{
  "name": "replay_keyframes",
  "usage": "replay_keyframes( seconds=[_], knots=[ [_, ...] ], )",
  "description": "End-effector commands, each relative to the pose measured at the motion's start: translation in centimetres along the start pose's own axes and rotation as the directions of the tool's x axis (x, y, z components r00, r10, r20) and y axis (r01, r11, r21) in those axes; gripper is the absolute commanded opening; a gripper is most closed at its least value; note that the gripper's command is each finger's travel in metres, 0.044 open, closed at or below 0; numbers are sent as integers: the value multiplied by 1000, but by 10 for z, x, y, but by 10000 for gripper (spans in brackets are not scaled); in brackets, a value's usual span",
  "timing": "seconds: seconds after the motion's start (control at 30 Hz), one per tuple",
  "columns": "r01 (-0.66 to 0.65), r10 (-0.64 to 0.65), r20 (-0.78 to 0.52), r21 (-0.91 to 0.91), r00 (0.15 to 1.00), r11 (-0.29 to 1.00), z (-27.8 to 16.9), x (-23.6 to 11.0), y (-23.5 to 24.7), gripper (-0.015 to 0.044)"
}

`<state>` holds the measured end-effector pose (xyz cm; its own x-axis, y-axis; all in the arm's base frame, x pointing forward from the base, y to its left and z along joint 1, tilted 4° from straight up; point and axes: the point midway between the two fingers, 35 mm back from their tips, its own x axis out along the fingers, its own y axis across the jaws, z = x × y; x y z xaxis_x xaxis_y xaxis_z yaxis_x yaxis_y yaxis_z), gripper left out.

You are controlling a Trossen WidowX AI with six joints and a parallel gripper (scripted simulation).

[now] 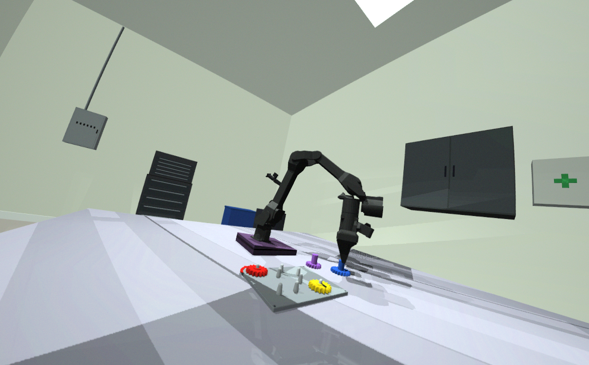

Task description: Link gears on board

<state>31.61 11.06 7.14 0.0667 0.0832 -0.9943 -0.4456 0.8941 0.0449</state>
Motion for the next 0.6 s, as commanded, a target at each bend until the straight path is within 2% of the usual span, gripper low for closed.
replay_keyframes(
  seconds=[0.0, 0.57],
  knots=[
    [-8, 8, -17, -1, 1000, 1000, -4, 12, 1, 440],
    [-8, 8, -17, -1, 1000, 1000, -4, 16, 1, 440]
  ],
)
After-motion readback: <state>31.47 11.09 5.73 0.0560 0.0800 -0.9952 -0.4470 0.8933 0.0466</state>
